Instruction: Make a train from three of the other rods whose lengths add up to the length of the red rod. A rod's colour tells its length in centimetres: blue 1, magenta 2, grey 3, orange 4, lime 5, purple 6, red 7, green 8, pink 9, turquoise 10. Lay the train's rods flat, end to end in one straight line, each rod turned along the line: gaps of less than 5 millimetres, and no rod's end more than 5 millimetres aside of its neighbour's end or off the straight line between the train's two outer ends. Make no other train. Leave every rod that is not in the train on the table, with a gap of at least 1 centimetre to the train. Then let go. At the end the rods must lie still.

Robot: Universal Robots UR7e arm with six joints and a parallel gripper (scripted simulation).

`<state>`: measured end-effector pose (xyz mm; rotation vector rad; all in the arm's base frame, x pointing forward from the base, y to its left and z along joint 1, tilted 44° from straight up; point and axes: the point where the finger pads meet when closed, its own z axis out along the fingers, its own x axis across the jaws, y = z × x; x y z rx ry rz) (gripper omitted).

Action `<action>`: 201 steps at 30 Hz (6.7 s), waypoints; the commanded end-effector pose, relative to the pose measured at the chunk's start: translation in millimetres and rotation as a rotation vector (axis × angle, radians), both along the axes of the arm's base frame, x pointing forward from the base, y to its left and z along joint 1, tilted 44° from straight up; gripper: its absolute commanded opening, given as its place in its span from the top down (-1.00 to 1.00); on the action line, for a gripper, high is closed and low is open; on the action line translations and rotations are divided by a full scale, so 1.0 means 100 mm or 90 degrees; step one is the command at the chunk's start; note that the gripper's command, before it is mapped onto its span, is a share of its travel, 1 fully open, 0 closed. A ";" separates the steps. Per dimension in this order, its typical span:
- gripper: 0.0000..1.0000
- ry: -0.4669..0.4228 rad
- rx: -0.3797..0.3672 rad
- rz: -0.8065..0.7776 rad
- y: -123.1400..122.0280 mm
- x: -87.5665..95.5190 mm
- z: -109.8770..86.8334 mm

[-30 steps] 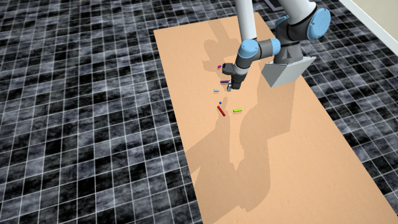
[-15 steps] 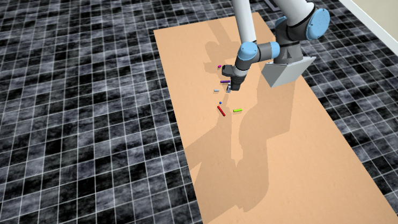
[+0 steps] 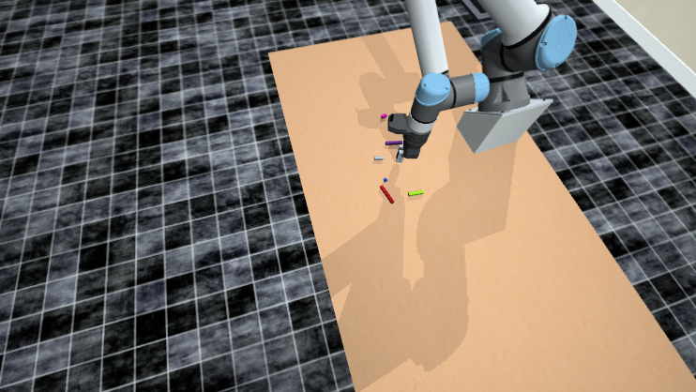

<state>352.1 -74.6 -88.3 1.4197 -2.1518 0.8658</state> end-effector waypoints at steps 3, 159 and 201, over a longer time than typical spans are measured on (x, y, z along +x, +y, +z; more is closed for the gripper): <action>0.52 -0.001 0.000 0.000 0.00 0.00 0.00; -1.00 -0.001 0.000 0.000 0.54 0.01 0.56; -1.00 -0.213 -0.002 -0.219 0.58 0.34 0.43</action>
